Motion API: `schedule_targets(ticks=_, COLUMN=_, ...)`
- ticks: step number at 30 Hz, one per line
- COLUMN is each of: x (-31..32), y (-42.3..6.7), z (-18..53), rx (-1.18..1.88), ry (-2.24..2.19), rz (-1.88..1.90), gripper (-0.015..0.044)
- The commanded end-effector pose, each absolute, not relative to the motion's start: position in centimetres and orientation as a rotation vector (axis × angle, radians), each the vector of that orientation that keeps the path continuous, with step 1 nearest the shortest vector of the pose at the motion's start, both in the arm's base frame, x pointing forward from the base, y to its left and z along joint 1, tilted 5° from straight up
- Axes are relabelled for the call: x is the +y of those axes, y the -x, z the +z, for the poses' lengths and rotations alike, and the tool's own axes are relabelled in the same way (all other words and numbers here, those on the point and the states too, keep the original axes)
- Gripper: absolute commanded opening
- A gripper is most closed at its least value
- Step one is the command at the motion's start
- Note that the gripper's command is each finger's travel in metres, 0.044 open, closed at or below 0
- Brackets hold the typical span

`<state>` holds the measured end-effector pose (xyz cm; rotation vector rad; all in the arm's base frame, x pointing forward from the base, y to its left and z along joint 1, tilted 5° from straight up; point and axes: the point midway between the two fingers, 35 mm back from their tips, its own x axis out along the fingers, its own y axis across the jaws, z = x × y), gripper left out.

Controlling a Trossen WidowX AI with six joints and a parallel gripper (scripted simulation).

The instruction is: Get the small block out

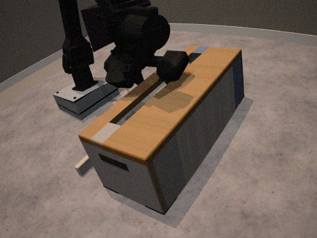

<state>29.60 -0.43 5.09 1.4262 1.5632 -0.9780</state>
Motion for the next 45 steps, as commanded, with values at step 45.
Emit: schedule_targets(ticks=45, x=7.8, y=-29.2, z=12.4, rx=1.568, ry=-1.427, rz=-0.973, gripper=0.0400)
